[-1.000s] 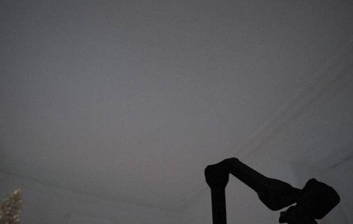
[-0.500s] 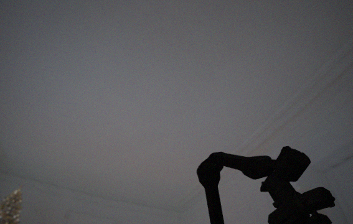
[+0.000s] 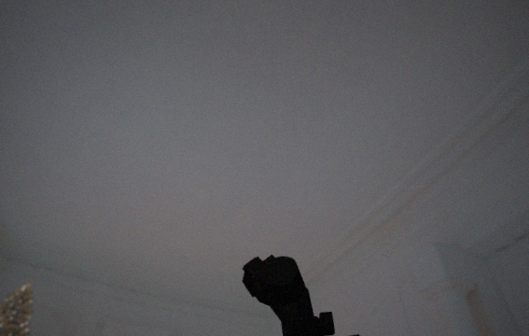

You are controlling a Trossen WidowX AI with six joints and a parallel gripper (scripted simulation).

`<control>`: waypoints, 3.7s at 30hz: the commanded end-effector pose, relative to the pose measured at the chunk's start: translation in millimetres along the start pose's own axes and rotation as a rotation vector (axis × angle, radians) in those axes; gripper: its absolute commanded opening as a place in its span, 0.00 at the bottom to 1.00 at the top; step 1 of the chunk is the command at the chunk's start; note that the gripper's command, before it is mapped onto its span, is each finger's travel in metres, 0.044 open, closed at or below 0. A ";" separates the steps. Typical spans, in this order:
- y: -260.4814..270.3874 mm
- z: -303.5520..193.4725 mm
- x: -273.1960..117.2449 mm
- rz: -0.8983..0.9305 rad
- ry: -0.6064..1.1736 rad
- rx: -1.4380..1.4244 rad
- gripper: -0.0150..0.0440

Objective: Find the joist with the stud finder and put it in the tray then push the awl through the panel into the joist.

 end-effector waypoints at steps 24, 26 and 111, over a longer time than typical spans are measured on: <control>-77.0 -187.9 7.5 -0.098 0.239 0.662 1.00; -77.7 -188.7 7.3 -0.098 0.239 0.662 1.00; -72.8 -172.9 -63.9 -0.095 0.238 0.662 0.25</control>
Point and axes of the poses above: the point midway between the two fingers, 35 mm back from their tips, its own x axis out along the fingers, its own y axis across the jaws, z = x × y, the point moved 3 cm from there along -x, back along the fingers, and after that the axes turned 14 degrees about -x, right-handed, at the moved point
